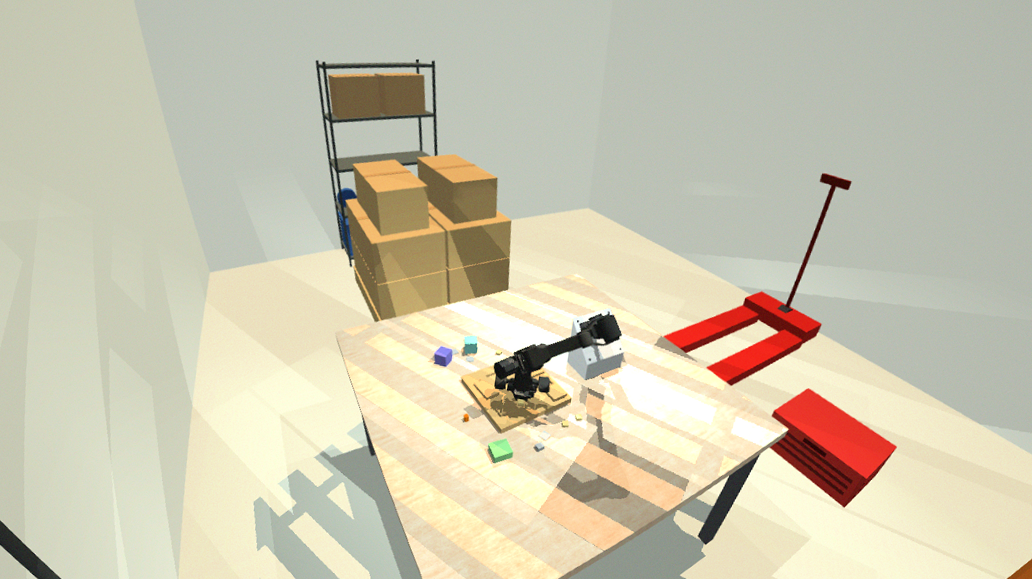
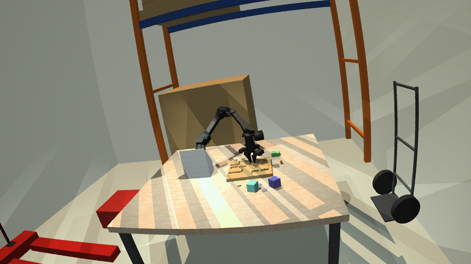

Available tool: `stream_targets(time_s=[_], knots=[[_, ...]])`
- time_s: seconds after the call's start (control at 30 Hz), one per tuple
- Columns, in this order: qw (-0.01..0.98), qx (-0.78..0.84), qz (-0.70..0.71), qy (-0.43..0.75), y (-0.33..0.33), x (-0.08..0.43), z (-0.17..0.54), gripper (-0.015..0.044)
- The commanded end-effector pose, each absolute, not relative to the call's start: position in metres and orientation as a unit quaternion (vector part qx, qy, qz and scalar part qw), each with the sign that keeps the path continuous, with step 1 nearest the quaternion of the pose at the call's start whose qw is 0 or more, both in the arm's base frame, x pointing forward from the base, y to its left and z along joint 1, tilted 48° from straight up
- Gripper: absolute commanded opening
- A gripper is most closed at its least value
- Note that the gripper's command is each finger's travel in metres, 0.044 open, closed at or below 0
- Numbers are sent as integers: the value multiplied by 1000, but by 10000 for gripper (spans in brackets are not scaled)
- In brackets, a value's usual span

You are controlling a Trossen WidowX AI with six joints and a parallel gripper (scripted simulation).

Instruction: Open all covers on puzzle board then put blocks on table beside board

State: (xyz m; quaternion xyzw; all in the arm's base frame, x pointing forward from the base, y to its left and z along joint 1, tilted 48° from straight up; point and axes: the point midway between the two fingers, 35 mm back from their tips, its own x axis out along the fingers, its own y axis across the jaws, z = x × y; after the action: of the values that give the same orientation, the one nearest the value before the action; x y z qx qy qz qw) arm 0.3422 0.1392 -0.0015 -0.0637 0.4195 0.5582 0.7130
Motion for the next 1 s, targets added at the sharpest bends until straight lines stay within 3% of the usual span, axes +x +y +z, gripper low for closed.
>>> stream_targets(time_s=[0.0, 0.33, 0.67, 0.97], knots=[[713, -63, 557, 420, 141, 342, -3, 144], [713, -62, 558, 420, 147, 342, -9, 144], [713, -63, 559, 419, 146, 342, -7, 80], [713, -63, 559, 419, 141, 343, -3, 80]])
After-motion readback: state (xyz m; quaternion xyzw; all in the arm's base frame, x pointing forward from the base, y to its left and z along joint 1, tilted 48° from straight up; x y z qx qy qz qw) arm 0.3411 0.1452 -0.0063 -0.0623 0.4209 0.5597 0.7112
